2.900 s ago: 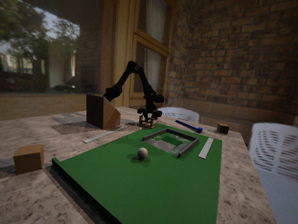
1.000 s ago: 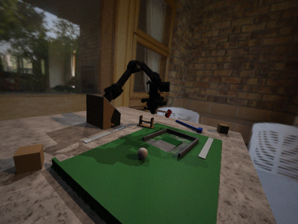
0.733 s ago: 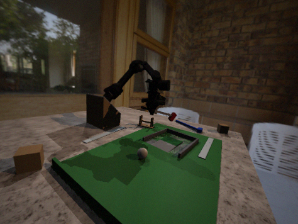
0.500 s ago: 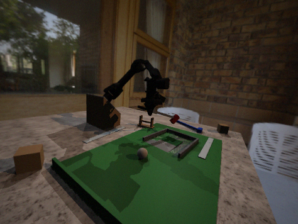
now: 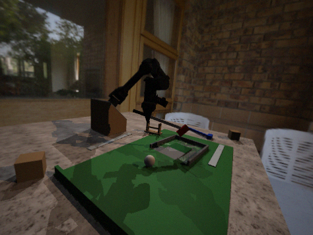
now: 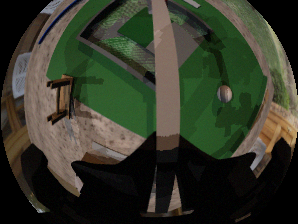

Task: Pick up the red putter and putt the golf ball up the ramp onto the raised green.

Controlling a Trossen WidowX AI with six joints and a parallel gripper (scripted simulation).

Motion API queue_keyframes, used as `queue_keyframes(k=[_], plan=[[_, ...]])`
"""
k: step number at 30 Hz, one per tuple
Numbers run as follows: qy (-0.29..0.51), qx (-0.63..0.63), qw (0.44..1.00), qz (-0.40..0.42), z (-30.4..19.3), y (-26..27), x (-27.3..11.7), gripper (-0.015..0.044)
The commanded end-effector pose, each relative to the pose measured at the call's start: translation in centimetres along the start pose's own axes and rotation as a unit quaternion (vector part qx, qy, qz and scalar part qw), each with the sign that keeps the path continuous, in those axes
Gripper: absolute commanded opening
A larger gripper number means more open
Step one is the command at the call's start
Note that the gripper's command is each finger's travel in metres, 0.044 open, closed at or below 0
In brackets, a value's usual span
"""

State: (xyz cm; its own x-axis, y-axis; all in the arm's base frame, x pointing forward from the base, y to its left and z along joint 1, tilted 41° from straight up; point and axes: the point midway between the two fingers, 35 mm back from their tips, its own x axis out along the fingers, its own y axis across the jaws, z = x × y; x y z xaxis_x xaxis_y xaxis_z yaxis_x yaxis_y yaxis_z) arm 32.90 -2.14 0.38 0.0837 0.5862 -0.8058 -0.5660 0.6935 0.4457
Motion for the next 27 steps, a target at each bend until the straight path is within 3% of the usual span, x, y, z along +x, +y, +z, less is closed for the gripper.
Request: queue_keyframes(k=[1,27], plan=[[0.004,0.065,0.998,-0.003,-2.1,-2.8,-0.3,0.0],[0.017,0.346,0.937,0.035,-15.2,-11.1,0.7,0.0]])
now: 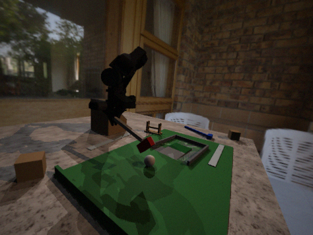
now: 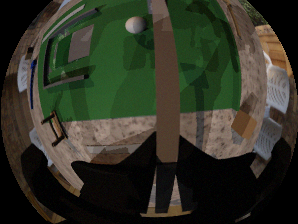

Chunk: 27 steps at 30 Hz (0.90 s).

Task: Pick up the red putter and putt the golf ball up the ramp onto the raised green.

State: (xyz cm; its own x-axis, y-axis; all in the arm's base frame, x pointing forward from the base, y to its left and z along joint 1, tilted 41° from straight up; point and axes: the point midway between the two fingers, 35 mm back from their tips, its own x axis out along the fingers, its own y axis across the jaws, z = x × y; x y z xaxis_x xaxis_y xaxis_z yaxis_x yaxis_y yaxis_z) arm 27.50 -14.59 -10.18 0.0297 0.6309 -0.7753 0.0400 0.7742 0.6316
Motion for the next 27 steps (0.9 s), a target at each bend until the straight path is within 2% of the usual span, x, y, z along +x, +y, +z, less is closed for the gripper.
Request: queue_keyframes(k=[1,6,12,27], plan=[[-0.002,0.03,1.0,0.003,-0.6,-1.6,-0.1,0.0],[-0.002,0.03,1.0,0.003,-0.6,-1.6,0.6,0.0],[-0.002,0.03,1.0,0.004,-0.6,-1.5,3.8,0.0],[-0.002,0.03,1.0,0.004,-0.6,-1.5,5.3,0.0]])
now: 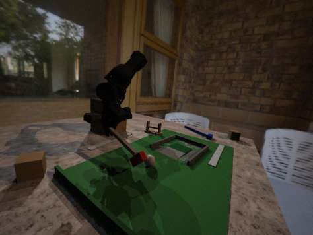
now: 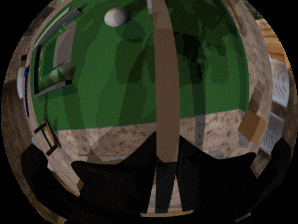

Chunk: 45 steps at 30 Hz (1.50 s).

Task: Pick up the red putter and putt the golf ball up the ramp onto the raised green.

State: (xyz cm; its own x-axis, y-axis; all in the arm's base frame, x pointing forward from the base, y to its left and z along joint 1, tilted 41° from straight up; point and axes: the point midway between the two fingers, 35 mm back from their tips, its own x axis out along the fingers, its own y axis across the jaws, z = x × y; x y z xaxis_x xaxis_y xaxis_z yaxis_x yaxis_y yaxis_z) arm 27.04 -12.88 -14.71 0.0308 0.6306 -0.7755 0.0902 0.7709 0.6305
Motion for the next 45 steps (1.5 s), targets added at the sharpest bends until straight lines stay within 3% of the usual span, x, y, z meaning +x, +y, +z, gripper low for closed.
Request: queue_keyframes(k=[1,45], plan=[[-0.002,0.005,1.0,0.004,-0.1,0.1,0.9,0.0],[-0.002,0.005,1.0,0.004,-0.2,-2.9,2.4,0.0]])
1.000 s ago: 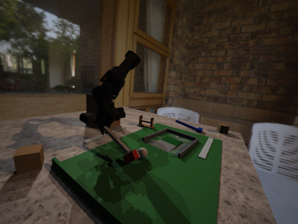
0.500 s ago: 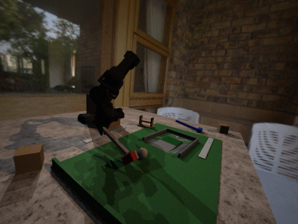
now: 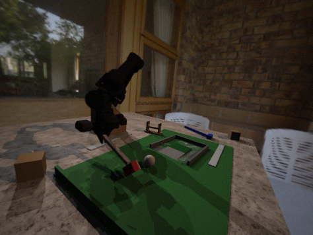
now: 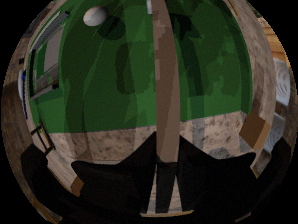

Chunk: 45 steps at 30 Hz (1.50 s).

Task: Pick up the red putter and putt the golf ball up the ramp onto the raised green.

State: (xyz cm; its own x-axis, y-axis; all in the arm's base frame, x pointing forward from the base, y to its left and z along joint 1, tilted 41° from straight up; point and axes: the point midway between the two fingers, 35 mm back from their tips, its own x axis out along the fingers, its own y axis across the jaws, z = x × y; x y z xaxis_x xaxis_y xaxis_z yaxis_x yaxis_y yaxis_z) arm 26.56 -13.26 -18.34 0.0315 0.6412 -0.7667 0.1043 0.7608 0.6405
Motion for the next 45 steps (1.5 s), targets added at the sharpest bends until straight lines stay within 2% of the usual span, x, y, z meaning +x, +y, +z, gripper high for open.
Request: queue_keyframes(k=[1,5,15,23,32,45], plan=[[0.0,0.0,1.0,0.0,0.0,0.0,0.0,0.0],[0.0,0.0,1.0,-0.001,0.2,0.9,-0.1,0.0],[-0.001,-0.002,1.0,0.002,0.2,13.4,0.0,0.0],[-0.001,-0.002,1.0,0.001,0.2,13.6,-0.6,0.0],[-0.001,-0.002,1.0,0.001,0.2,13.6,-5.9,0.0],[0.003,0.004,1.0,0.005,0.0,13.6,-5.0,0.0]])
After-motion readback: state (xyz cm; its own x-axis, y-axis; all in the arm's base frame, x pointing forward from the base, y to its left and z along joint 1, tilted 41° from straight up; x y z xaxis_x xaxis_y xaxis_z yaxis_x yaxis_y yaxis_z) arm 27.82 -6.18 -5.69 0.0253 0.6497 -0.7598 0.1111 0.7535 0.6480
